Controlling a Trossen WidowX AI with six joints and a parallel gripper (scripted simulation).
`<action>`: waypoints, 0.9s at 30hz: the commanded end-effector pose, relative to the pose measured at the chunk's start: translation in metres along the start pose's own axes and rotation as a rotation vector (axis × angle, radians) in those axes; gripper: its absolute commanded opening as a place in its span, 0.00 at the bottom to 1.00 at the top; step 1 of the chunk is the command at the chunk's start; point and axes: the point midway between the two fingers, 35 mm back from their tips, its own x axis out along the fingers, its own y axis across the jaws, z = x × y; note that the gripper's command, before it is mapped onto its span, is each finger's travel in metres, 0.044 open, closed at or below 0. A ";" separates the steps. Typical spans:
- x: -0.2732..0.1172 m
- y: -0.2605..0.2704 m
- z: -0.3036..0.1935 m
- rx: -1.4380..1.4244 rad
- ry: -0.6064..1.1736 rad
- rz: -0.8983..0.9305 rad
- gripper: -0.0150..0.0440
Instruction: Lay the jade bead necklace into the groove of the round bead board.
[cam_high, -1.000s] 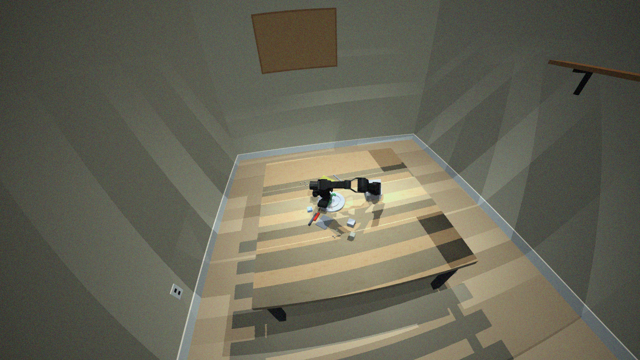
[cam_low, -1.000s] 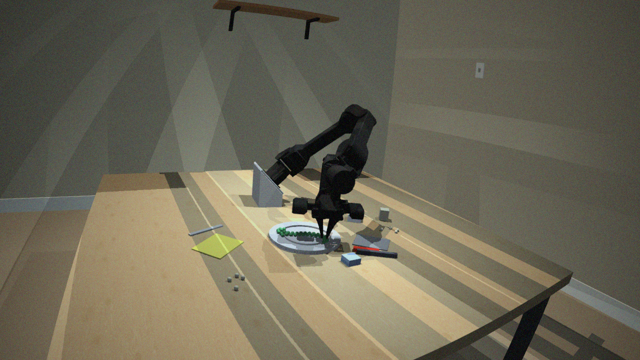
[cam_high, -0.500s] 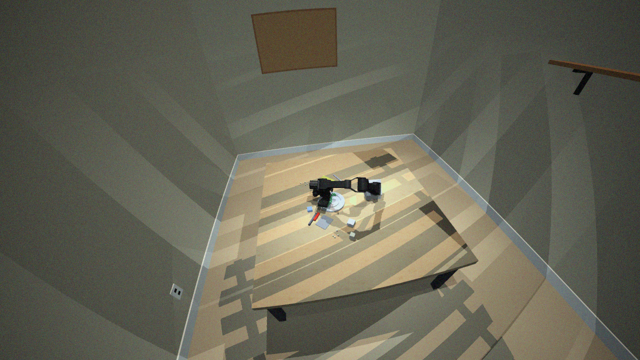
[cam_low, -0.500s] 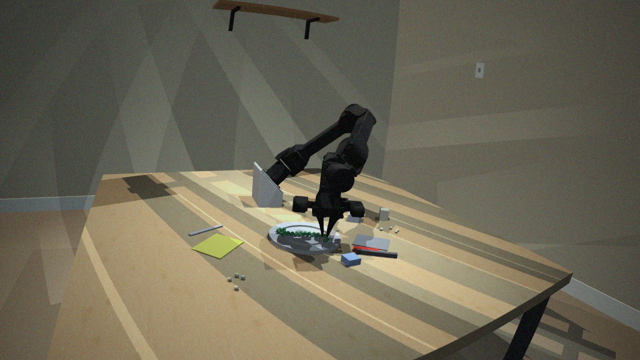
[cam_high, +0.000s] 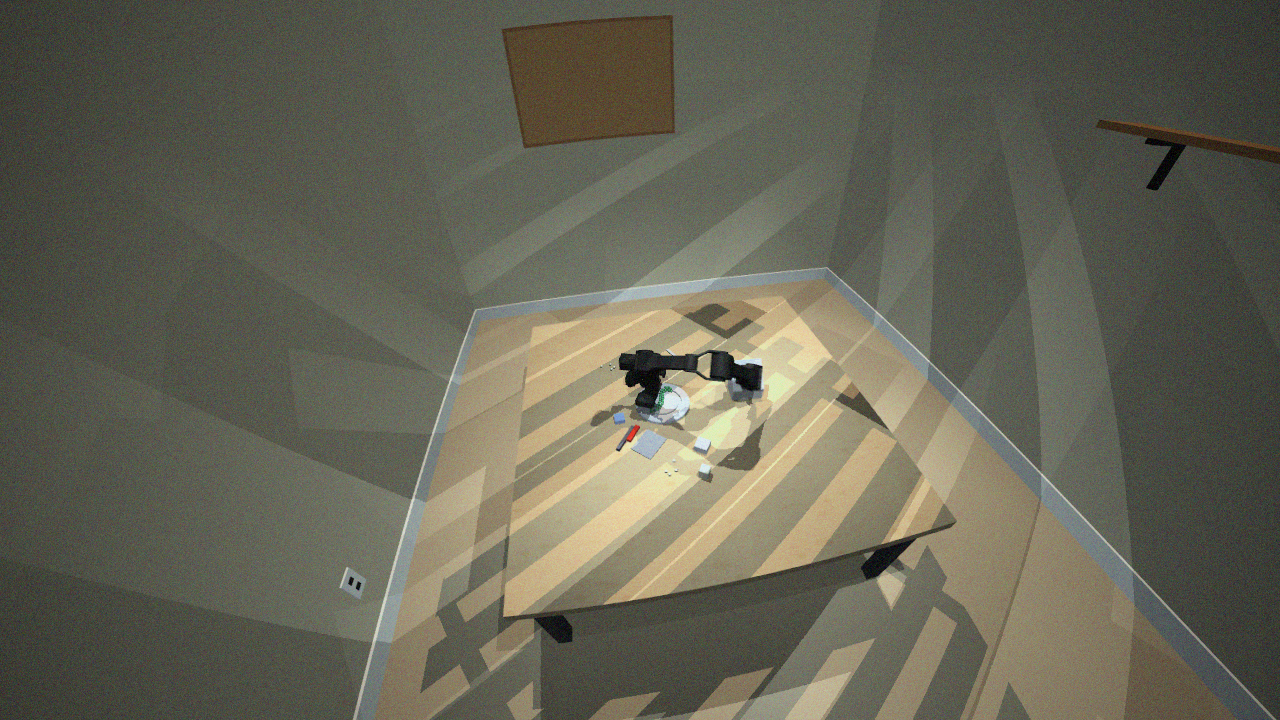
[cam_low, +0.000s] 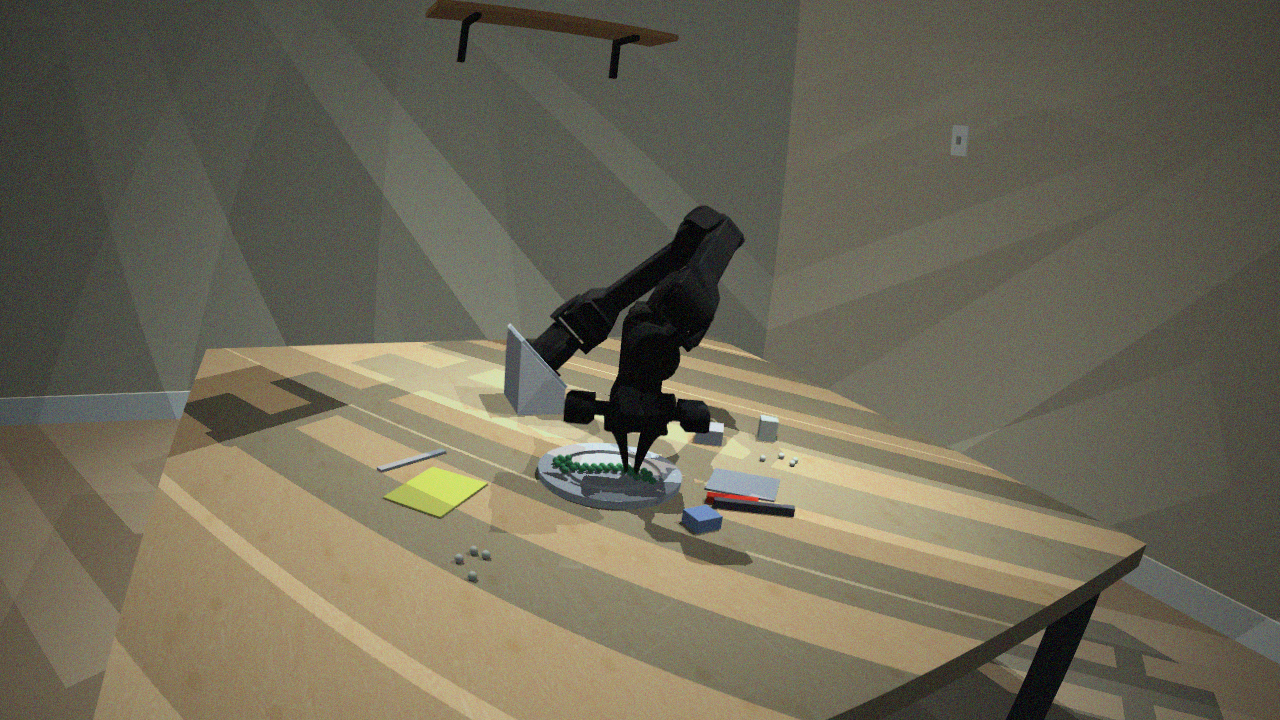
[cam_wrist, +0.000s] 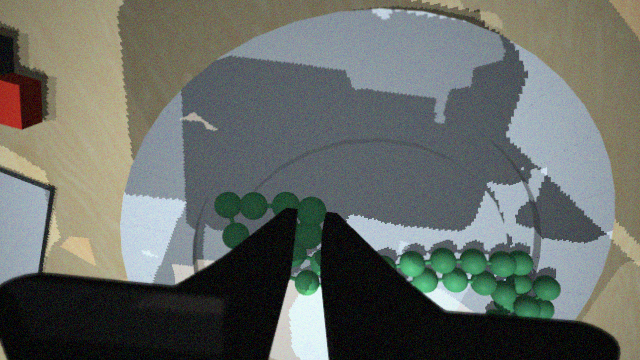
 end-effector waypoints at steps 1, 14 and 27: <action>0.002 -0.003 0.001 -0.001 0.004 -0.003 0.25; 0.005 -0.001 0.002 -0.009 -0.004 -0.001 0.34; 0.002 -0.002 0.001 -0.002 0.003 -0.003 0.92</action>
